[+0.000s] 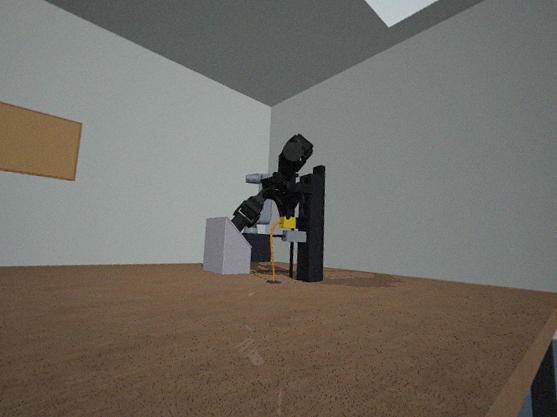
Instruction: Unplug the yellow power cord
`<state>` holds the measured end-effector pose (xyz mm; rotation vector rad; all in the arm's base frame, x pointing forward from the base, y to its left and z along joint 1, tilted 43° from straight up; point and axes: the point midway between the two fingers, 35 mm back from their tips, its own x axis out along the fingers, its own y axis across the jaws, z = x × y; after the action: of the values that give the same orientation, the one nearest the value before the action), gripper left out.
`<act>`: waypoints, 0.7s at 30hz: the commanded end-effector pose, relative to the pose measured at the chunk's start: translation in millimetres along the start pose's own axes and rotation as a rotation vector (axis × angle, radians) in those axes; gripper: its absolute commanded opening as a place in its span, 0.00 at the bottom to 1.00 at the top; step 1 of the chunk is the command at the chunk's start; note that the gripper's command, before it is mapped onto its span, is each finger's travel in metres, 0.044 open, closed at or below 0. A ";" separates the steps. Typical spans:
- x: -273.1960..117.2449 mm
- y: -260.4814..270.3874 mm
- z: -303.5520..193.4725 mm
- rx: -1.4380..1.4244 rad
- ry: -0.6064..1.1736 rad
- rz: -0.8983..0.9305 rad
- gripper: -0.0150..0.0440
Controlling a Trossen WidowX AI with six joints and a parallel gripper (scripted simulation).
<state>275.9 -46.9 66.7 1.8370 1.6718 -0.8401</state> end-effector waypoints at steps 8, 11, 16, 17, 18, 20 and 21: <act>-1.0 1.0 12.2 0.003 -0.001 0.001 0.25; -1.1 1.4 17.1 0.003 -0.002 0.001 0.25; -1.6 1.7 25.4 0.003 -0.002 0.002 0.25; -1.7 1.7 27.0 0.003 -0.003 0.002 0.25; -1.8 1.7 28.7 0.003 -0.003 0.002 0.25; -1.5 1.4 28.8 0.004 -0.002 0.002 0.30; -0.8 0.9 25.6 0.004 0.000 0.002 0.34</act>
<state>274.1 -66.1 49.7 1.8417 1.6725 -0.8466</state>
